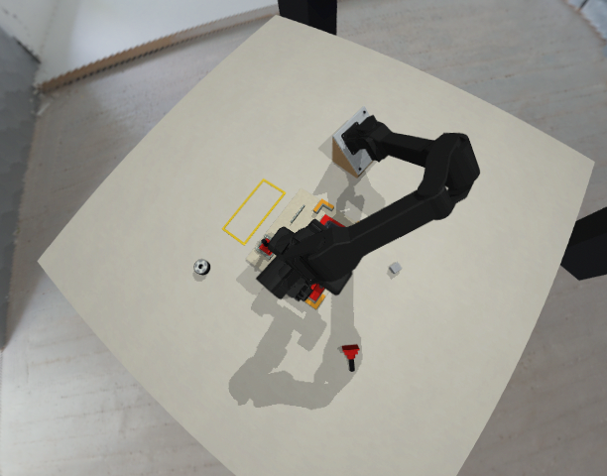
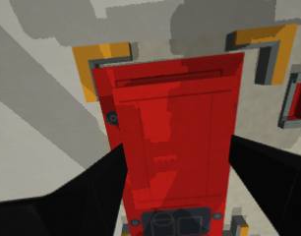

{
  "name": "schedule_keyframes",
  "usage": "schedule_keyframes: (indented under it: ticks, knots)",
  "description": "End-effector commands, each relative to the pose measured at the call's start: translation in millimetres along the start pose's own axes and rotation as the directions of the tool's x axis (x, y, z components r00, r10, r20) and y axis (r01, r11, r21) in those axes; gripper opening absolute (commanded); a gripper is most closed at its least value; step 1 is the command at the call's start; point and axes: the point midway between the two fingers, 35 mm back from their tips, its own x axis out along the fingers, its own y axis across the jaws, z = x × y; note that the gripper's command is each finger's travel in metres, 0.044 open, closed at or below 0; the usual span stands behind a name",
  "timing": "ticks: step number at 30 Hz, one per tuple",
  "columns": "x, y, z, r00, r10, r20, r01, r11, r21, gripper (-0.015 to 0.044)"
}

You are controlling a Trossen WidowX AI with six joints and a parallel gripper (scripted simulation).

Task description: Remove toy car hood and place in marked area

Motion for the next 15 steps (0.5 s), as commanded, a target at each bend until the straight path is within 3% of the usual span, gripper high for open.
schedule_keyframes:
  ticks: [1, 6, 15]
  knots:
    - [-1.8, 0.1, -0.1, 1.0, 0.0, -0.001, 0.0, 1.0, -0.002, 0.0117]
    - [-5.0, 0.0, 0.1, 1.0, 0.0, -0.001, 0.0, 1.0, -0.002, 0.0]
    - [-10.9, -0.2, 0.2, 1.0, -0.001, -0.001, 0.001, 1.0, -0.002, 0.0]
